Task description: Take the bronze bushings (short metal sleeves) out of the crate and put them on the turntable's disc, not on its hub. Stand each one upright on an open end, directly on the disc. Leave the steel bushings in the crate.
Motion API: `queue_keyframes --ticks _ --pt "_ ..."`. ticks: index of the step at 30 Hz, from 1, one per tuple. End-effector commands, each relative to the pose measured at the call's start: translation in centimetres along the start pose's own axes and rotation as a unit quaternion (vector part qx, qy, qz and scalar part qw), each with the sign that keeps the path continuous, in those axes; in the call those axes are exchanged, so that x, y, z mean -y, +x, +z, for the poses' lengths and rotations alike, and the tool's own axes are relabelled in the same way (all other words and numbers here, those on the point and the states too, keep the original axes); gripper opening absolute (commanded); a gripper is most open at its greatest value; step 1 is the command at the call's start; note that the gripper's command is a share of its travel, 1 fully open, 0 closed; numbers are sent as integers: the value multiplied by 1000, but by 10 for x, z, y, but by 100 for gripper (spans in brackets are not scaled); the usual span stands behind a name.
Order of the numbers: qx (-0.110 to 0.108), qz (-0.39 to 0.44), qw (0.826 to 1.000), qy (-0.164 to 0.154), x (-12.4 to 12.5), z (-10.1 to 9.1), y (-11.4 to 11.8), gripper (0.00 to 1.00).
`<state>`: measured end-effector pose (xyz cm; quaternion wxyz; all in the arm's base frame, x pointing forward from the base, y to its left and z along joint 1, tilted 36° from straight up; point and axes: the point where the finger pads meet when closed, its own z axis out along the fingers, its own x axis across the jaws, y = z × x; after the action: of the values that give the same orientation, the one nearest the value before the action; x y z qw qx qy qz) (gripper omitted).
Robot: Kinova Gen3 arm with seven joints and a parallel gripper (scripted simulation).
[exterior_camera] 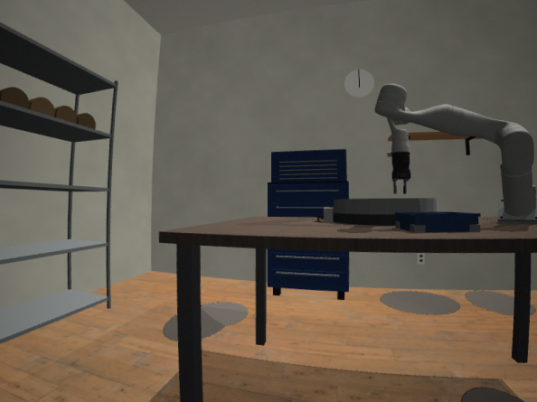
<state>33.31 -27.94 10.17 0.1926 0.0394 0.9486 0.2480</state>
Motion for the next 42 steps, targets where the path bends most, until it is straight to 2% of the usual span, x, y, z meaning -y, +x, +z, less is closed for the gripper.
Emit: queue_keyframes --ticks 1,42 --pt "0 4 1000 -2 -1 -3 1 77" --pt "0 4 1000 -2 -1 -8 1 77"
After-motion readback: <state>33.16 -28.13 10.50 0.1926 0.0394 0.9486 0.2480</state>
